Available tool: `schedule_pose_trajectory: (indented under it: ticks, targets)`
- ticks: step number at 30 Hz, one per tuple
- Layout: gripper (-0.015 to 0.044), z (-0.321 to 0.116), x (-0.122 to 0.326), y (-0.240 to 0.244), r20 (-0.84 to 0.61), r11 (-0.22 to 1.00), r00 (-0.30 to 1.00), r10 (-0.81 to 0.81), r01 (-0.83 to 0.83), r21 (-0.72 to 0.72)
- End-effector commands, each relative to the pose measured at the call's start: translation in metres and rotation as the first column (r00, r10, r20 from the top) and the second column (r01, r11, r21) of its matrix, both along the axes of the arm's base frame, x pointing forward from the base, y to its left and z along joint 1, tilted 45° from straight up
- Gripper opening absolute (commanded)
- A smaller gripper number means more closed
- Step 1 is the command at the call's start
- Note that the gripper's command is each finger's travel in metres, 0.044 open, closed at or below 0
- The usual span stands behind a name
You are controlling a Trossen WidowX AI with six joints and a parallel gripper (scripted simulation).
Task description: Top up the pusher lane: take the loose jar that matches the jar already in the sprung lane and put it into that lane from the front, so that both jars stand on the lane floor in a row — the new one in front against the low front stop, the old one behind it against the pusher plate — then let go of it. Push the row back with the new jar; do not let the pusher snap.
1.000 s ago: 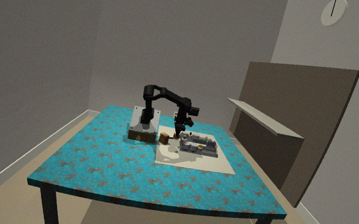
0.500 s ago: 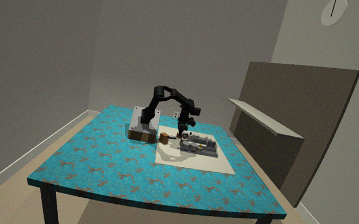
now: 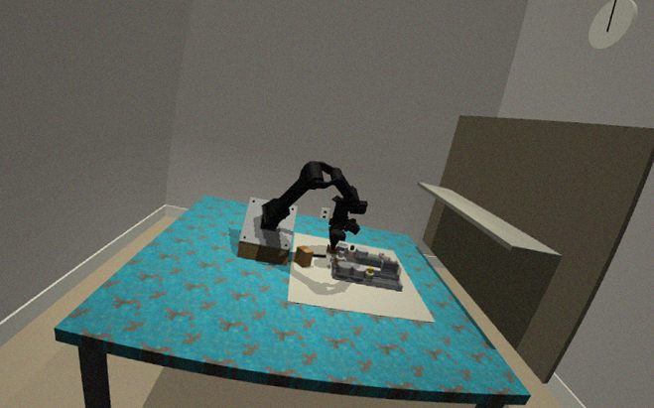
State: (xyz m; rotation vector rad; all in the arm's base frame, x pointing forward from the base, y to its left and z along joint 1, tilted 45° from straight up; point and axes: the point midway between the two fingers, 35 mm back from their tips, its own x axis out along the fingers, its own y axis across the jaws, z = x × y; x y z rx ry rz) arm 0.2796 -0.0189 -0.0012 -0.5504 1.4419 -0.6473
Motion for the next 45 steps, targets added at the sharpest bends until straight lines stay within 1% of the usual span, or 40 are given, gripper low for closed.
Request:
schedule_pose_trajectory:
  ticks: [1,13,45]
  targets:
    - [0.0,-0.017,-0.001,0.008,0.0,1.0,1.0,-0.004,0.004,-0.001]
    - [0.0,-0.035,0.0,-0.009,0.0,1.0,1.0,-0.004,0.004,-0.002]
    - [0.0,-0.035,0.009,-0.009,0.001,1.0,1.0,-0.004,0.004,-0.002]
